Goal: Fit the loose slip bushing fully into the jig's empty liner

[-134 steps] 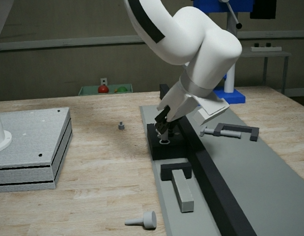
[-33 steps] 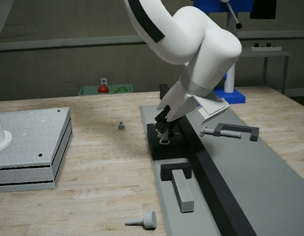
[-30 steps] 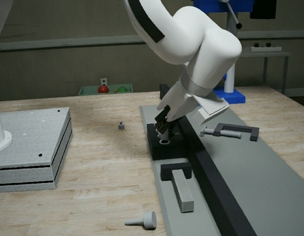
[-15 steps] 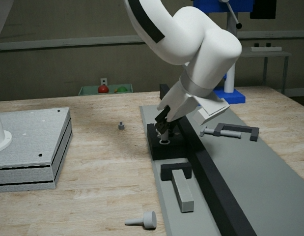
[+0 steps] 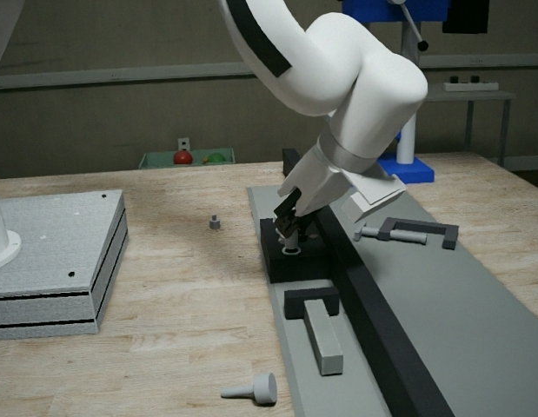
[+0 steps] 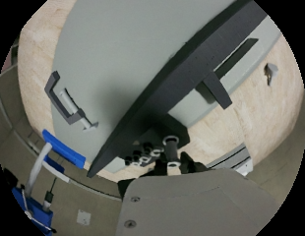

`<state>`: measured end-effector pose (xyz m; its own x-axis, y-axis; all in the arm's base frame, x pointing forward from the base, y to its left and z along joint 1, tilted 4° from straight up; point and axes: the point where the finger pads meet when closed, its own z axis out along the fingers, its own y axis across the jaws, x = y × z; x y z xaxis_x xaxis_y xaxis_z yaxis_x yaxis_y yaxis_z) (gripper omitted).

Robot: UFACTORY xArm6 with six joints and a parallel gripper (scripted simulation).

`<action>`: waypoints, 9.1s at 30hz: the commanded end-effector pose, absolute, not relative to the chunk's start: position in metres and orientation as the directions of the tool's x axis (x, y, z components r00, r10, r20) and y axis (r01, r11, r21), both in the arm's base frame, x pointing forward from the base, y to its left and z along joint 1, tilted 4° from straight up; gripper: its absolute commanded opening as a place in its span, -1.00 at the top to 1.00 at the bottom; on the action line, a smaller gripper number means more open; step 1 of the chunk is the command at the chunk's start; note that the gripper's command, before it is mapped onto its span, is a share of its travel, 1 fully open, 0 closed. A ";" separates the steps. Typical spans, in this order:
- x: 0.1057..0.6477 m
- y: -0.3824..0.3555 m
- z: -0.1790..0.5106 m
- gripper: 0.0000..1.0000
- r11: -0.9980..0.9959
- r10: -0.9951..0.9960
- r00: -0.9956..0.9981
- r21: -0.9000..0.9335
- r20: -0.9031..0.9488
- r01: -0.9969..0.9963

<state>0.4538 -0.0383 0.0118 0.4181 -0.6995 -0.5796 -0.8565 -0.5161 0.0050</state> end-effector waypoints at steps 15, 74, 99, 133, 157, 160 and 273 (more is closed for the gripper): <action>0.455 -0.039 0.012 0.48 -0.516 -0.700 0.421 0.002 -0.577 -0.856; 0.455 -0.039 0.009 0.48 -0.516 -0.700 0.421 0.002 -0.577 -0.856; 0.455 -0.039 0.007 0.48 -0.516 -0.700 0.421 0.002 -0.577 -0.856; 0.455 -0.039 0.005 0.48 -0.516 -0.700 0.421 0.002 -0.577 -0.856; 0.455 -0.039 0.003 0.48 -0.516 -0.700 0.421 0.002 -0.577 -0.856; 0.455 -0.039 0.003 0.48 -0.516 -0.700 0.421 0.002 -0.577 -0.856; 0.453 -0.035 -0.001 0.48 -0.517 -0.855 0.513 0.049 -0.076 -0.854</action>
